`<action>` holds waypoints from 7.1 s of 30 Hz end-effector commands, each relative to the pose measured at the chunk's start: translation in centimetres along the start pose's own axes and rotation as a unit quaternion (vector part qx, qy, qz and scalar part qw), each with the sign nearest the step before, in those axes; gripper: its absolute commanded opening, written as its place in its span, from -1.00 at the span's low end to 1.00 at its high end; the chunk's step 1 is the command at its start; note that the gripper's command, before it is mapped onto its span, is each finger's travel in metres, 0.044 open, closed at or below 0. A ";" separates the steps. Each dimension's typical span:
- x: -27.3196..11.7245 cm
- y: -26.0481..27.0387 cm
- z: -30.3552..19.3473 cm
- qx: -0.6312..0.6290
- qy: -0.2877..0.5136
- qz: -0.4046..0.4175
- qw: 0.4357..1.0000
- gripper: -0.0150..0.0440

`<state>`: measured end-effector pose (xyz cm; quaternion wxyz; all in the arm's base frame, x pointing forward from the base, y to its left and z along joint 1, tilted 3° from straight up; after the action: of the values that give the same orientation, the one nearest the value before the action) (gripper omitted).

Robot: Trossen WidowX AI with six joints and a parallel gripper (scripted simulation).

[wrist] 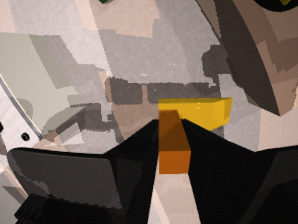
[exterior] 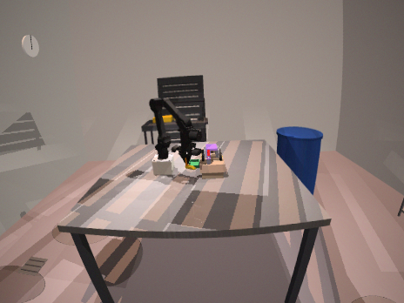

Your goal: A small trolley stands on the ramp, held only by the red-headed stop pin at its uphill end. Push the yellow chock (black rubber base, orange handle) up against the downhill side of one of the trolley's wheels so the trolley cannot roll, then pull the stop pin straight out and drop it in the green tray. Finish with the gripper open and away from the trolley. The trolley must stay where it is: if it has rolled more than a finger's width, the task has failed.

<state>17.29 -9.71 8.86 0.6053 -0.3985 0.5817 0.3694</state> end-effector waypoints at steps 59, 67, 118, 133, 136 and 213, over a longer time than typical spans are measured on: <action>-8.6 -0.5 -0.2 0.471 -0.002 -0.006 0.882 -0.49; -8.6 -0.5 -0.2 0.481 -0.002 -0.006 0.876 -0.49; -7.6 3.3 15.3 0.509 -0.007 -0.001 0.861 -0.49; -7.1 5.0 20.8 0.509 -0.008 0.001 0.861 -0.49; -7.0 5.4 21.9 0.509 -0.008 0.001 0.861 -0.49; -0.1 3.6 28.2 0.509 0.020 -0.048 0.859 -0.49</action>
<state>25.58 17.86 8.85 0.7292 -0.0665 0.6809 -0.0150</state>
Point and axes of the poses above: the point midway between the two fingers, 35 mm back from their tips, its own x axis out along the fingers, its own y axis across the jaws, z = x × y, the point moved 5 cm from there along -x, back along the fingers, and after that the axes turned 1 degree about -x, right-handed, at the moved point
